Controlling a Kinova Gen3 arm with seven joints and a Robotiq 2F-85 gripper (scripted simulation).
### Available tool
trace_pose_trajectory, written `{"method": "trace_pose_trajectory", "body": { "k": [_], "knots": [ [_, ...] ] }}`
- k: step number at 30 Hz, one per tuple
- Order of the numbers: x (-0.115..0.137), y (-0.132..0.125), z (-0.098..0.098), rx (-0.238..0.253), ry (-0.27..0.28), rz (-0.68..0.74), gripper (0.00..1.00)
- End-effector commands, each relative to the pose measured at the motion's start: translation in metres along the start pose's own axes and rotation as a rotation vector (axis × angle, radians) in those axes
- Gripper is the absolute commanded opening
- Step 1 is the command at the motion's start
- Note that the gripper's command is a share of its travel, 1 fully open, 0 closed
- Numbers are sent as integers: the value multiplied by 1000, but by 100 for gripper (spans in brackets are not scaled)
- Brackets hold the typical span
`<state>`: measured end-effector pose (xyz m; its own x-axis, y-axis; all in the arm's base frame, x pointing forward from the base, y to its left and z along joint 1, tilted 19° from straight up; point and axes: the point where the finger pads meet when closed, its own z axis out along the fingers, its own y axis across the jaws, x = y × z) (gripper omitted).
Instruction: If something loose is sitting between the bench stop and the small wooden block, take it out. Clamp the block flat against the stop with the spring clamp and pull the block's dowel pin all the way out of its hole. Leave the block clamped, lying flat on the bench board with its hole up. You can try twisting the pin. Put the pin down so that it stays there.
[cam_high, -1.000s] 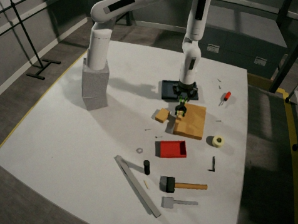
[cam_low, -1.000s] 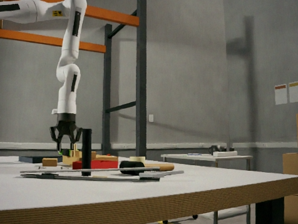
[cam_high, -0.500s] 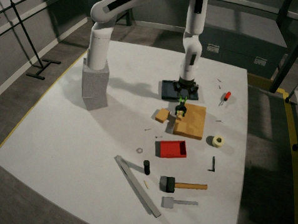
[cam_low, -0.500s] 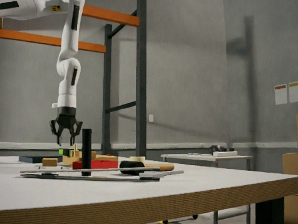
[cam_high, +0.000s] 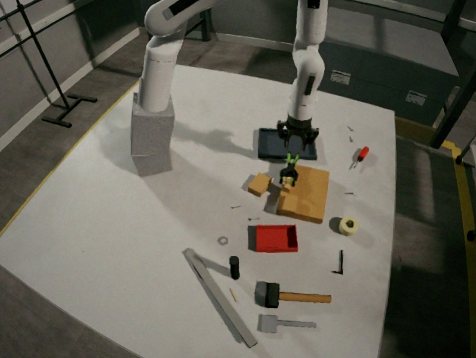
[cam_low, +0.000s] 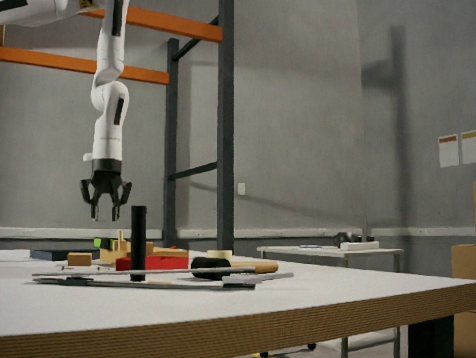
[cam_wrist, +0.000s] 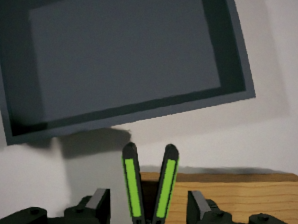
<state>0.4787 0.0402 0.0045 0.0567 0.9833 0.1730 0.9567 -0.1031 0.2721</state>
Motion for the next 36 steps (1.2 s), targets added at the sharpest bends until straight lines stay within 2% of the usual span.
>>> {"method": "trace_pose_trajectory", "body": {
  "k": [1,11,36],
  "knots": [
    [0,1,-7,-2,0,0,54],
    [0,1,-16,-2,0,0,54],
    [0,1,-16,-2,0,0,54]
  ]
}}
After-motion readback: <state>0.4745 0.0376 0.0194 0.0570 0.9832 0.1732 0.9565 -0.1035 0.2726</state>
